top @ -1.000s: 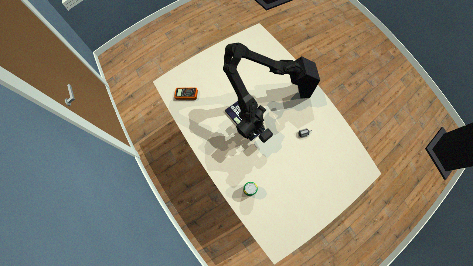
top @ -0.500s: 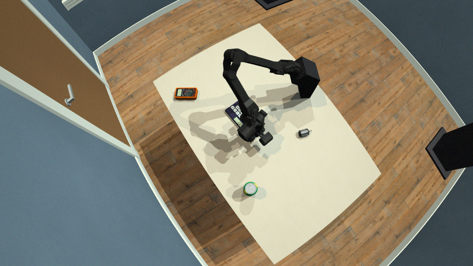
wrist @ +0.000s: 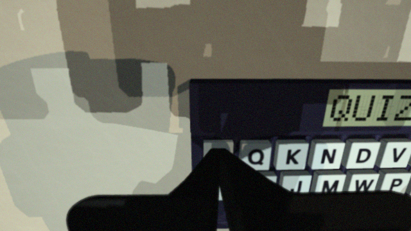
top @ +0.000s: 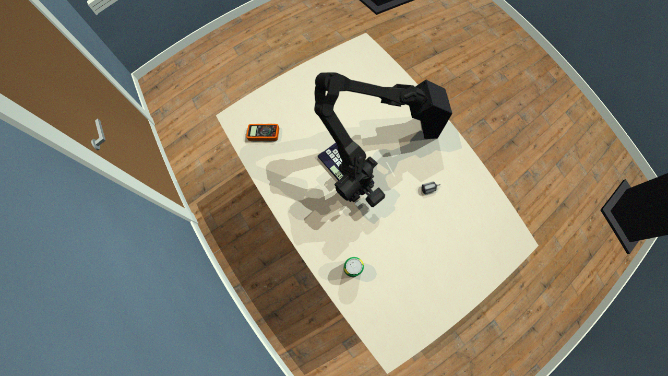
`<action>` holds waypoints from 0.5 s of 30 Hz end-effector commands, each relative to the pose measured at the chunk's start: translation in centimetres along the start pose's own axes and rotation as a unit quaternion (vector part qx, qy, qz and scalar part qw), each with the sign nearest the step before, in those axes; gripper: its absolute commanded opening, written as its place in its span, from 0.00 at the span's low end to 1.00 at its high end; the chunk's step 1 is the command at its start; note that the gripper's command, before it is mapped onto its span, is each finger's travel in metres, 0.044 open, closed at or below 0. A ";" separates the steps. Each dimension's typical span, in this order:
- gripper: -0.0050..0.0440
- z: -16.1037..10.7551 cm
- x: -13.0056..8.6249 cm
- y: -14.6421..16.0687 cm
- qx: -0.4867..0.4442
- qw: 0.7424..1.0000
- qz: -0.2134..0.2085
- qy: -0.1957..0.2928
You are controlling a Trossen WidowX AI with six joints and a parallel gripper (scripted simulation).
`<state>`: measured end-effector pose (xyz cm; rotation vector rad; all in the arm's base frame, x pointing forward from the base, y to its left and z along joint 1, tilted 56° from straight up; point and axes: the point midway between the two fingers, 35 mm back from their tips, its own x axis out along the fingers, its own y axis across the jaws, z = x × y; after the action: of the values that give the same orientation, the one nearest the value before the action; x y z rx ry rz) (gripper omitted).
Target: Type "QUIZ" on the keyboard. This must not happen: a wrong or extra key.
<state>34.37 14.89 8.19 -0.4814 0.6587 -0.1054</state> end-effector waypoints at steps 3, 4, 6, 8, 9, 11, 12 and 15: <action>0.00 0.1 0.1 -0.1 0.000 1.000 -0.001 -0.002; 0.00 0.3 -0.1 -0.2 0.003 1.000 0.000 -0.005; 0.00 0.3 -0.1 -0.2 0.003 1.000 0.000 -0.005; 0.00 0.3 -0.1 -0.2 0.003 1.000 0.000 -0.005; 0.00 0.3 -0.1 -0.2 0.003 1.000 0.000 -0.005; 0.00 0.3 -0.1 -0.2 0.003 1.000 0.000 -0.005; 0.00 0.3 -0.1 -0.2 0.003 1.000 0.000 -0.005; 0.00 0.3 -0.1 -0.2 0.003 1.000 0.000 -0.005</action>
<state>34.39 14.90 8.21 -0.4812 0.6576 -0.1052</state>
